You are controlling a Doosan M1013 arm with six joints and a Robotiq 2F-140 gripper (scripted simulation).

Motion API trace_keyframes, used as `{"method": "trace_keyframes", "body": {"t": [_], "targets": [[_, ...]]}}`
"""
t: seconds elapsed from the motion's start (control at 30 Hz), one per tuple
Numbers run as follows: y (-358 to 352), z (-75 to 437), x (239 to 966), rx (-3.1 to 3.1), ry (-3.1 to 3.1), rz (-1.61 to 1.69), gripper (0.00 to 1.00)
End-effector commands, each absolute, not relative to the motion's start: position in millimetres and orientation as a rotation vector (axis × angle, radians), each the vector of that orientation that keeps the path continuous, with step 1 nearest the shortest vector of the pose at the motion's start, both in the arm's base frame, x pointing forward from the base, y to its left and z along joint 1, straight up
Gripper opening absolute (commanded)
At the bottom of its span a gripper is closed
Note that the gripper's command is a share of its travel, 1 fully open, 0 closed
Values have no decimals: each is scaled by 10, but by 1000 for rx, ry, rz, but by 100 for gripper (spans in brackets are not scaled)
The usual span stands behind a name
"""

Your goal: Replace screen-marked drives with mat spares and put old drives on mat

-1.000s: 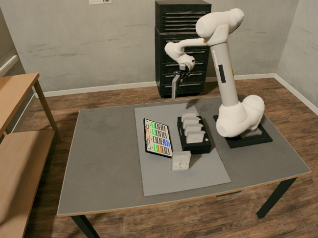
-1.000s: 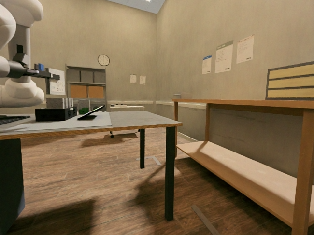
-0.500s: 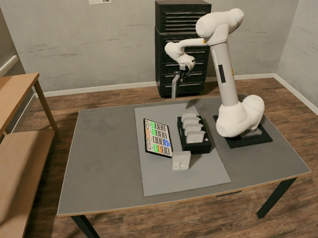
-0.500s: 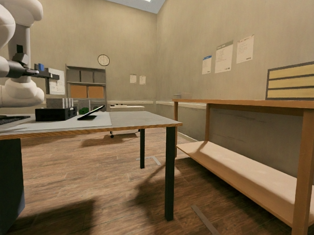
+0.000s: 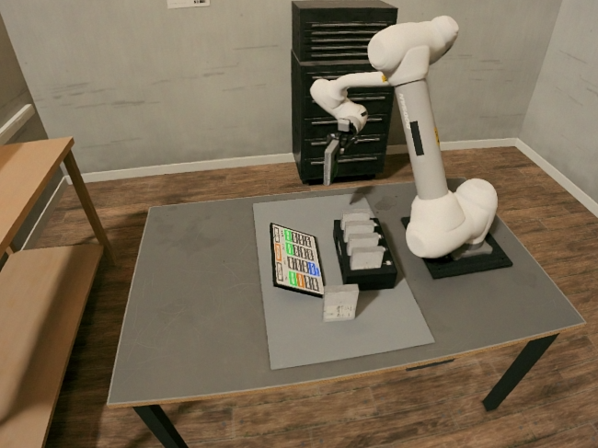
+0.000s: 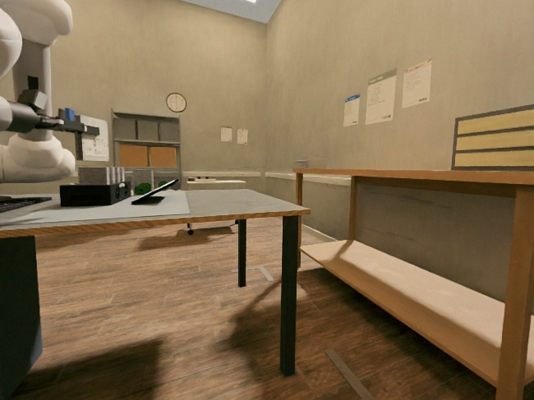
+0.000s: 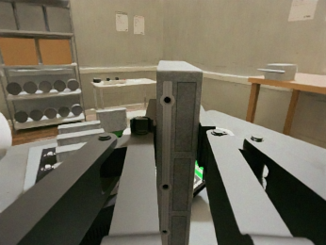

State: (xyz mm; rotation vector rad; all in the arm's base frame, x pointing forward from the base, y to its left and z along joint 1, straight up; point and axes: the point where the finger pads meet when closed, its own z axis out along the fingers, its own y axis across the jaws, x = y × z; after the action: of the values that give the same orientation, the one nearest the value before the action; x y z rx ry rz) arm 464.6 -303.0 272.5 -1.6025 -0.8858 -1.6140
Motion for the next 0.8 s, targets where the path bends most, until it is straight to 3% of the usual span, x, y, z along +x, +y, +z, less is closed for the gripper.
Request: {"method": "trace_keyframes", "body": {"t": [0.0, 0.77], "targets": [[-3038, 2732, 4641, -1602, -887, -1615, 10], [-3164, 2730, 4545, -1602, -887, -1615, 10]]}}
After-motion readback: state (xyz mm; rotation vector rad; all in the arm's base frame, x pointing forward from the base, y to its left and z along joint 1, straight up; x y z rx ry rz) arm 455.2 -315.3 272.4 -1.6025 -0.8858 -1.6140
